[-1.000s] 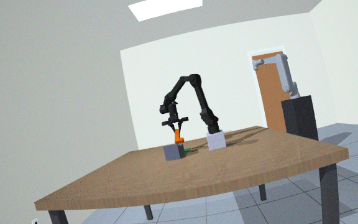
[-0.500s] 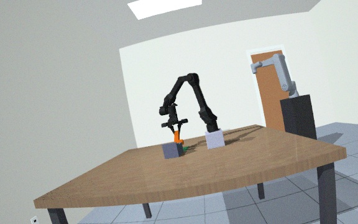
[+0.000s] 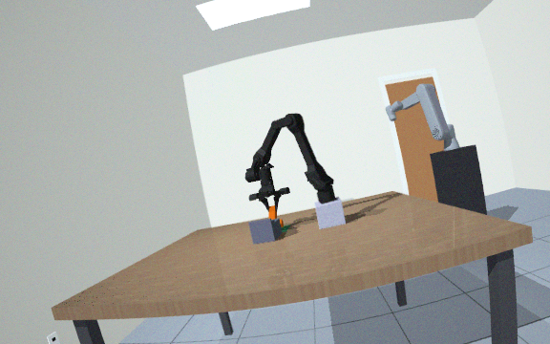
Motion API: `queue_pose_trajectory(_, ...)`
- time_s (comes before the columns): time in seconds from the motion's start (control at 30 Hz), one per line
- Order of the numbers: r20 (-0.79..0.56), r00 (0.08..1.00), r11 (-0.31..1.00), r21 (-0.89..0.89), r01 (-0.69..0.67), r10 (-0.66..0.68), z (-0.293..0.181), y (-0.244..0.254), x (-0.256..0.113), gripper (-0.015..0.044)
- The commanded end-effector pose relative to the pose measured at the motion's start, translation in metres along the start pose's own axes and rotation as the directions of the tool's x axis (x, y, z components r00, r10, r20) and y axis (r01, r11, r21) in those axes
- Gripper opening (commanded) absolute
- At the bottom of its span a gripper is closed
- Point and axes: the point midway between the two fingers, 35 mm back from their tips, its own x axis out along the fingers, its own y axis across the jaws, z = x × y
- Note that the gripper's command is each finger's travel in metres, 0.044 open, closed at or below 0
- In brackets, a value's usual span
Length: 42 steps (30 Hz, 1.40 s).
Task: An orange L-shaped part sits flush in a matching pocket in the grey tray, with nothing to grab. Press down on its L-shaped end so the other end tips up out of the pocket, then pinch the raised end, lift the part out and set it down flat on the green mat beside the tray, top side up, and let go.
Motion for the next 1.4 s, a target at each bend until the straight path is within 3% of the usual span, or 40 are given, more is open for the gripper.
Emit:
queue_pose_trajectory(0.0,0.005,1.000,1.000,0.003,-0.003,0.003,0.001,0.001,0.008,0.0000)
queue_pose_trajectory(0.6,0.002,1.000,1.000,0.000,-0.005,0.005,0.001,0.001,0.011,0.0000)
queue_pose_trajectory(0.93,0.002,1.000,1.000,0.000,-0.005,0.005,0.000,0.001,0.008,0.0263)
queue_pose_trajectory(1.1,0.003,1.000,1.000,0.002,-0.004,0.004,-0.001,-0.003,-0.038,0.0394)
queue_pose_trajectory(1.2,0.004,1.000,1.000,0.003,-0.003,0.003,0.000,0.000,-0.075,0.0400)
queue_pose_trajectory(1.37,0.004,1.000,1.000,0.003,-0.003,0.003,0.000,0.000,-0.078,0.0400)
